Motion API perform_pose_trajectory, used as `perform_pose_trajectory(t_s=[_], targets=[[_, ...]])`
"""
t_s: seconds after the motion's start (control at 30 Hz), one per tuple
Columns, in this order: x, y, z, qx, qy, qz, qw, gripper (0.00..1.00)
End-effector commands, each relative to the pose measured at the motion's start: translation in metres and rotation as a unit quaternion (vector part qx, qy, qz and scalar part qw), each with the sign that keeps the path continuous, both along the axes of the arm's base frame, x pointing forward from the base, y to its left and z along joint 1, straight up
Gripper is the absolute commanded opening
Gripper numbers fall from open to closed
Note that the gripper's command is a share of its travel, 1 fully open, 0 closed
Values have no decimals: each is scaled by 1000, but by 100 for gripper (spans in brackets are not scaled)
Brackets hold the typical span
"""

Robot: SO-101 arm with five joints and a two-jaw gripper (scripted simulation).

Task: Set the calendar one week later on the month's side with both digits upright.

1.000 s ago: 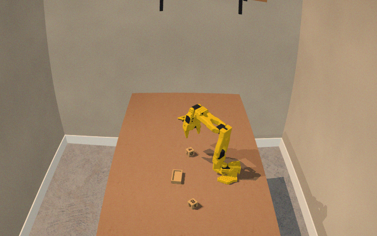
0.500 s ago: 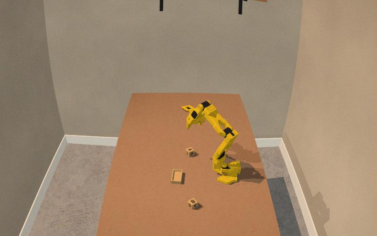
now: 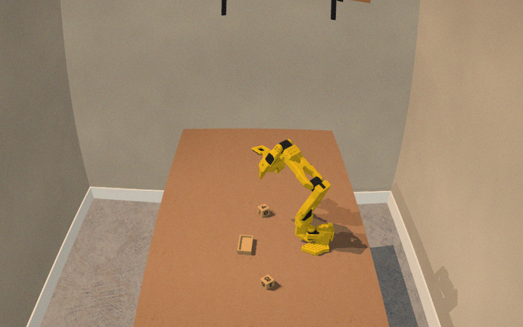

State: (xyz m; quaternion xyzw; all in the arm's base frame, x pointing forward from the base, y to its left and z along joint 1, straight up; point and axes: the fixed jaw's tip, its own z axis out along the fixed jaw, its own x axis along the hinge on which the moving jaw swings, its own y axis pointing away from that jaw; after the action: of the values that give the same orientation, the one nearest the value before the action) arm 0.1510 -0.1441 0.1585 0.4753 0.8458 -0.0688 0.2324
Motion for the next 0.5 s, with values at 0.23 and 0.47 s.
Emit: perform_pose_trajectory(t_s=[0.23,0.47], targets=[[1,1,10,-46,4,65,997,35],[-1,2,7,-79,39,148,985,35]])
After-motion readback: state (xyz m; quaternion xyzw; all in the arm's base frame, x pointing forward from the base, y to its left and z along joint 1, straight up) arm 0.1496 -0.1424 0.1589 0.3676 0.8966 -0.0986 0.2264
